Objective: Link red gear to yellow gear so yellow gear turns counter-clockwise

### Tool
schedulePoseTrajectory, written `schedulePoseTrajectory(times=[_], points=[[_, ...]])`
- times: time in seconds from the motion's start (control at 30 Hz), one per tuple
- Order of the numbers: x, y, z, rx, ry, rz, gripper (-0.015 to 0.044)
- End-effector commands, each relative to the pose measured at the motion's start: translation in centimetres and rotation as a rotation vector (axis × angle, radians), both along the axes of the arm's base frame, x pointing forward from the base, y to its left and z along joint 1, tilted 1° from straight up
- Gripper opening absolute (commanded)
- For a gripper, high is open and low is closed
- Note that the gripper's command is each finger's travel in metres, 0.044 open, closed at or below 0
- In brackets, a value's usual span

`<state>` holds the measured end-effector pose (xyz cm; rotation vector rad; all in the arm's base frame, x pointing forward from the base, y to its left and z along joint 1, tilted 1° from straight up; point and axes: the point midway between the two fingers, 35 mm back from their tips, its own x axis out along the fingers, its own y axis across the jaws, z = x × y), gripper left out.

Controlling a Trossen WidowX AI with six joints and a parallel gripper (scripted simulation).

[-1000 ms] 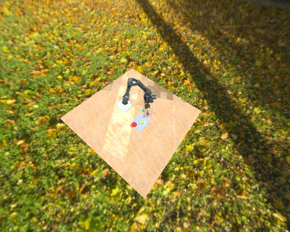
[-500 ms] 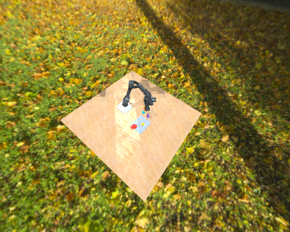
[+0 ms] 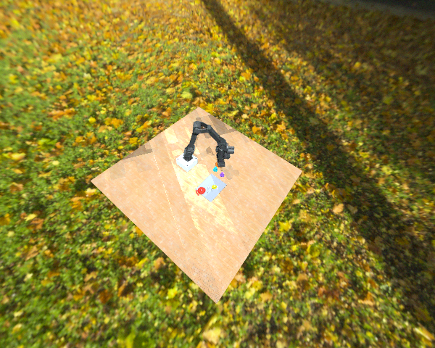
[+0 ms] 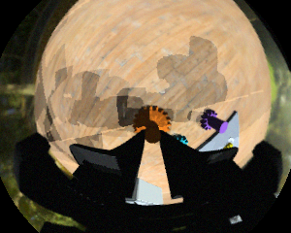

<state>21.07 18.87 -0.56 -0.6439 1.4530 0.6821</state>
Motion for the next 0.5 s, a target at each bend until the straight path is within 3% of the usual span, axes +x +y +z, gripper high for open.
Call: schedulePoseTrajectory(times=[0.0, 0.47], points=[[0.0, 0.0, 0.0, 0.001, -0.001, -0.005, 0.0], [0.7, 0.3, 3.1, 0.002, -0.002, -0.005, 0.0]])
